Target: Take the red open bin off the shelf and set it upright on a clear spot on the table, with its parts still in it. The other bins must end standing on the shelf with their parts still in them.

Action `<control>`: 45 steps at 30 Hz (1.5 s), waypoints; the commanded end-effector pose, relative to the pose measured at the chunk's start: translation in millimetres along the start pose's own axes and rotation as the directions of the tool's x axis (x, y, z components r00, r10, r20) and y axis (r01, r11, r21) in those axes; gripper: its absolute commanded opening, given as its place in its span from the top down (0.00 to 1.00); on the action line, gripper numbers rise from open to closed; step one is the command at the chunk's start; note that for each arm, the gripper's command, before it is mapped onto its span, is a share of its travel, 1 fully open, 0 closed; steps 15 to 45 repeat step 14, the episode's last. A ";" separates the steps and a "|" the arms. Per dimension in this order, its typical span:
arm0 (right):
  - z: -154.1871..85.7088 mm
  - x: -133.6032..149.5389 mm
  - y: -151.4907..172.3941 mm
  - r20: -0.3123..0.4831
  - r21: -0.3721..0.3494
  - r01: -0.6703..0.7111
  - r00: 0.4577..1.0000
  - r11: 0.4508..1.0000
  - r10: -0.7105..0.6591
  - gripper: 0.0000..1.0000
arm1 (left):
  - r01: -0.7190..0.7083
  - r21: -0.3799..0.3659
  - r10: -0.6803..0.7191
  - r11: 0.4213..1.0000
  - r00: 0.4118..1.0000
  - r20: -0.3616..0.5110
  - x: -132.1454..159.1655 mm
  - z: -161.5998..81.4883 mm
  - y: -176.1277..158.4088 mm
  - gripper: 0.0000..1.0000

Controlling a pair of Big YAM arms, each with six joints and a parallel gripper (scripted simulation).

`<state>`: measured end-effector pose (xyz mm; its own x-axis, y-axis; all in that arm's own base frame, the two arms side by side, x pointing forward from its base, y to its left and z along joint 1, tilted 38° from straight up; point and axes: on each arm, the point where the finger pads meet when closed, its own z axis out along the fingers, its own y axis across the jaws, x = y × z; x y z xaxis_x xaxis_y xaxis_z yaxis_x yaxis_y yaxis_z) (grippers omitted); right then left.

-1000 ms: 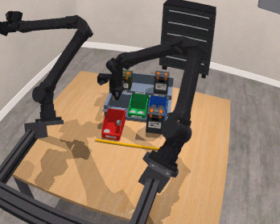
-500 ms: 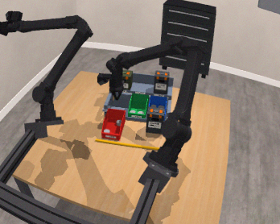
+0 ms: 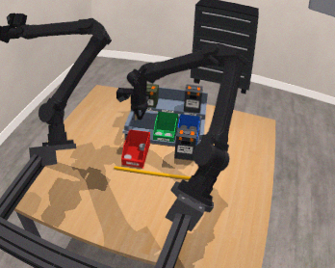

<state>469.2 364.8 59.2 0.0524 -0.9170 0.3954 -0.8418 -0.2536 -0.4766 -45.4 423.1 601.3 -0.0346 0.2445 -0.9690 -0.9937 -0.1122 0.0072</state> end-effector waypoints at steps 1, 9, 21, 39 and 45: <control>-23.2 -5.1 -5.0 0.017 0.025 0.003 1.000 1.000 -0.004 1.00 | 0.005 -0.008 -0.005 1.000 0.999 0.051 -39.7 -4.0 4.8 0.00; -20.4 -4.3 -0.3 0.013 0.018 0.010 1.000 1.000 -0.010 1.00 | 0.005 -0.008 -0.005 1.000 0.999 0.051 -39.7 -4.0 4.8 0.00; -20.4 -4.3 -0.3 0.013 0.018 0.010 1.000 1.000 -0.010 1.00 | 0.005 -0.008 -0.005 1.000 0.999 0.051 -39.7 -4.0 4.8 0.00; -20.4 -4.3 -0.3 0.013 0.018 0.010 1.000 1.000 -0.010 1.00 | 0.005 -0.008 -0.005 1.000 0.999 0.051 -39.7 -4.0 4.8 0.00; -20.4 -4.3 -0.3 0.013 0.018 0.010 1.000 1.000 -0.010 1.00 | 0.005 -0.008 -0.005 1.000 0.999 0.051 -39.7 -4.0 4.8 0.00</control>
